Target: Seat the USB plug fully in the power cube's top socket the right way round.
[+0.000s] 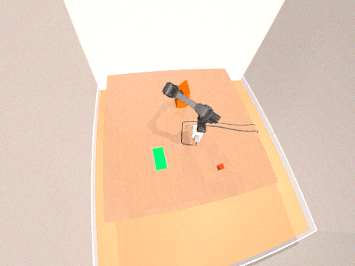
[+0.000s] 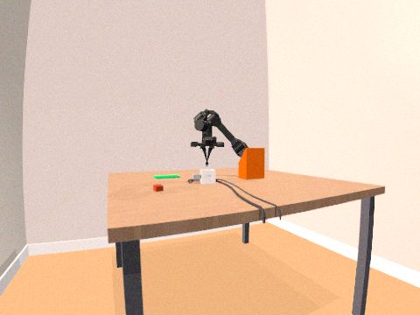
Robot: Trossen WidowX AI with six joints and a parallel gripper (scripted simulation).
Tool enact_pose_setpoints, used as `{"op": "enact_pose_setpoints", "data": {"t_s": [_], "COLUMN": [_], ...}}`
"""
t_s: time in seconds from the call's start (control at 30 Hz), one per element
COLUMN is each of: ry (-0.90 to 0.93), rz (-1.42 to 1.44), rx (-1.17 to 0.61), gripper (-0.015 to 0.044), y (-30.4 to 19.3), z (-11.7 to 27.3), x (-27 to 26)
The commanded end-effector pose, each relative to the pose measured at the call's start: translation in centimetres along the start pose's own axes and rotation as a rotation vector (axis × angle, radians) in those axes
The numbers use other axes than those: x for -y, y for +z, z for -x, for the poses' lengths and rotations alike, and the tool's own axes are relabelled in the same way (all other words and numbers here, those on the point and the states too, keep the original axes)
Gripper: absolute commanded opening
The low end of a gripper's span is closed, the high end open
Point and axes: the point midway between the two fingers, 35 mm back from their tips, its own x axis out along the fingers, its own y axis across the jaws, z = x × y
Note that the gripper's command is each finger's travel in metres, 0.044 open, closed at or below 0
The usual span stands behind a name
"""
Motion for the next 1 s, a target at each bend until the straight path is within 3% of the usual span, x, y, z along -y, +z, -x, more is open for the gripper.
{"op": "enact_pose_setpoints", "data": {"t_s": [0.0, 0.97], "ry": [0.006, 0.007], "rz": [0.01, 0.033], "rx": [0.002, 0.019], "gripper": [0.0, 0.0], "y": [0.0, 0.12], "z": [-0.17, -0.52], "x": [-0.21, -0.27]}}
